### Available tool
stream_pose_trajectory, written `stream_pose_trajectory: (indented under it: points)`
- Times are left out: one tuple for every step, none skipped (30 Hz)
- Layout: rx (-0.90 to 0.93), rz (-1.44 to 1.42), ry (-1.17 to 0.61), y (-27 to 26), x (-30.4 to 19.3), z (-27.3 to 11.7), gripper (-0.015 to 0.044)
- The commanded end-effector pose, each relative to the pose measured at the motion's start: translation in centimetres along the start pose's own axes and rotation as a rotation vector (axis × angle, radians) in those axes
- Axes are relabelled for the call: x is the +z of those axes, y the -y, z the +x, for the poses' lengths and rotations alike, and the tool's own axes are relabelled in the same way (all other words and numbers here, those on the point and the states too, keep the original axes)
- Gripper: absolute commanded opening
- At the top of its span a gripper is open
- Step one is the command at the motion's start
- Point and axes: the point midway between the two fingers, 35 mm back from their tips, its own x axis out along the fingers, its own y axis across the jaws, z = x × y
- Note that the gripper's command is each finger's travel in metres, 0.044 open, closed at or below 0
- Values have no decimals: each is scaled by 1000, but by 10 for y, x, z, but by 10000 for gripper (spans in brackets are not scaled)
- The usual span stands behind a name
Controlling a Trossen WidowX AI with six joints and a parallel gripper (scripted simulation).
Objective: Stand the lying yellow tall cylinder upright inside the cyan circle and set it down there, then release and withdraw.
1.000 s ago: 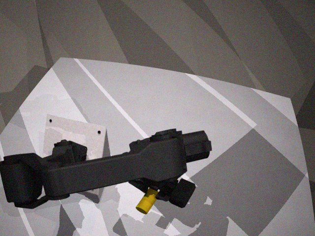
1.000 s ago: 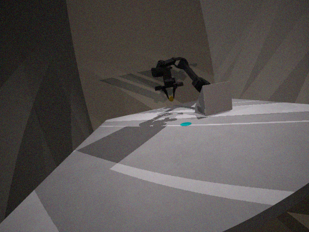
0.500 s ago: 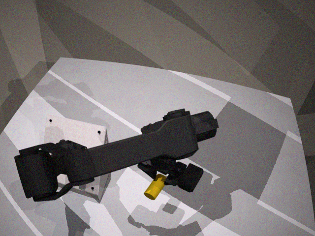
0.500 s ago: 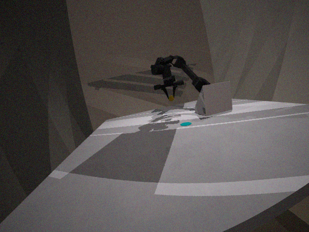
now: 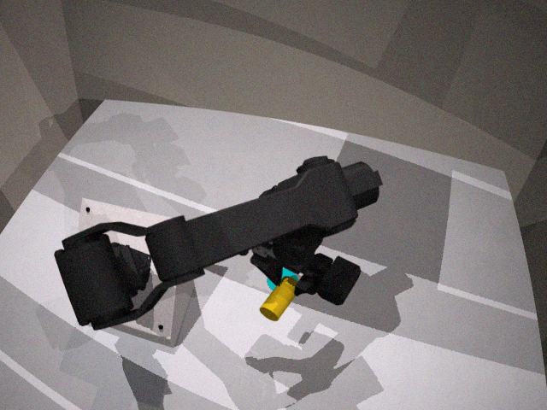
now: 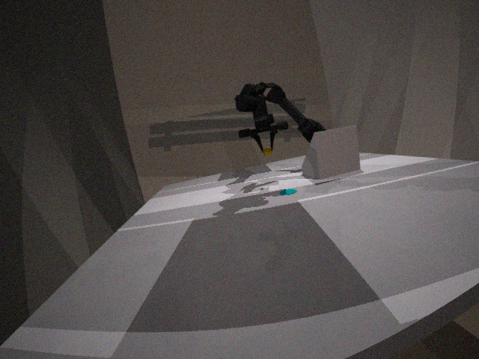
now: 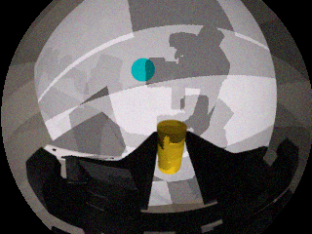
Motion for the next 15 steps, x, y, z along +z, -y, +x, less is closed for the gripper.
stream_pose_trajectory:
  points:
    - [0,13,6,-5,16,-2,105]
    - [1,15,6,-7,19,-2,105]
    - [1,16,6,-8,22,-2,105]
    - [1,18,6,-9,25,-2,105]
    - [1,20,6,-10,28,-2,105]
    - [1,22,6,-12,31,-2,105]
    - [2,24,6,-13,34,-2,105]
    - [2,26,5,-15,36,-2,105]
    - [2,28,5,-16,39,-2,105]
    - [2,29,5,-17,42,-2,105]
    - [2,31,4,-19,45,-2,105]
    - [2,32,3,-20,48,-2,105]
    - [2,32,2,-22,51,-2,105]
    - [1,33,1,-24,53,-2,105]
    - [1,34,0,-25,56,-2,105]
